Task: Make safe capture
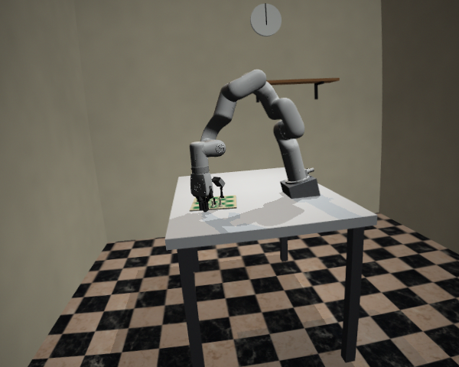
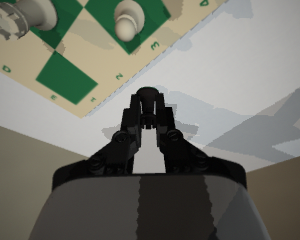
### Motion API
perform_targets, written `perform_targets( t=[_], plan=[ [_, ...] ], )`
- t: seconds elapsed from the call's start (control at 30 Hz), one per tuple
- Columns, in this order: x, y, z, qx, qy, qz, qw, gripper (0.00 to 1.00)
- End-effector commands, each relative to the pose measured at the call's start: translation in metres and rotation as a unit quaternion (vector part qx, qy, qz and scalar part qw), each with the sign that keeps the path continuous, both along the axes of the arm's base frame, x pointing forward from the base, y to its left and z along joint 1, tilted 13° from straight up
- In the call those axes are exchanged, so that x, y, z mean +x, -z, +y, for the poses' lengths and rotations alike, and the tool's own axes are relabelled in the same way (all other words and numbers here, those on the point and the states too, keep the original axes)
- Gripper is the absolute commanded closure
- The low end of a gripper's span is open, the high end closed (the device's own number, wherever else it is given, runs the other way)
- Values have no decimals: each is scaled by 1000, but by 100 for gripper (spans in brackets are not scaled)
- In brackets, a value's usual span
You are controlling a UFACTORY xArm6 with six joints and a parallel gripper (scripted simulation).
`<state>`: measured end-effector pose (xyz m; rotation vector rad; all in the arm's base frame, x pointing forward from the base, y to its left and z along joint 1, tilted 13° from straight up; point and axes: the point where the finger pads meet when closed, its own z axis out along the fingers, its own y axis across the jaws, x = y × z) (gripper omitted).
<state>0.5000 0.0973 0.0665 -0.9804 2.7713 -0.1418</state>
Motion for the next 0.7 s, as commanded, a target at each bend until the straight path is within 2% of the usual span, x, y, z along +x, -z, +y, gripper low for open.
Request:
perform_targets(
  t=[0.0, 0.67],
  plan=[
    [1, -2, 0, 0, 0, -2, 1000, 100],
    [2, 1, 0, 0, 0, -2, 1000, 100]
  ],
)
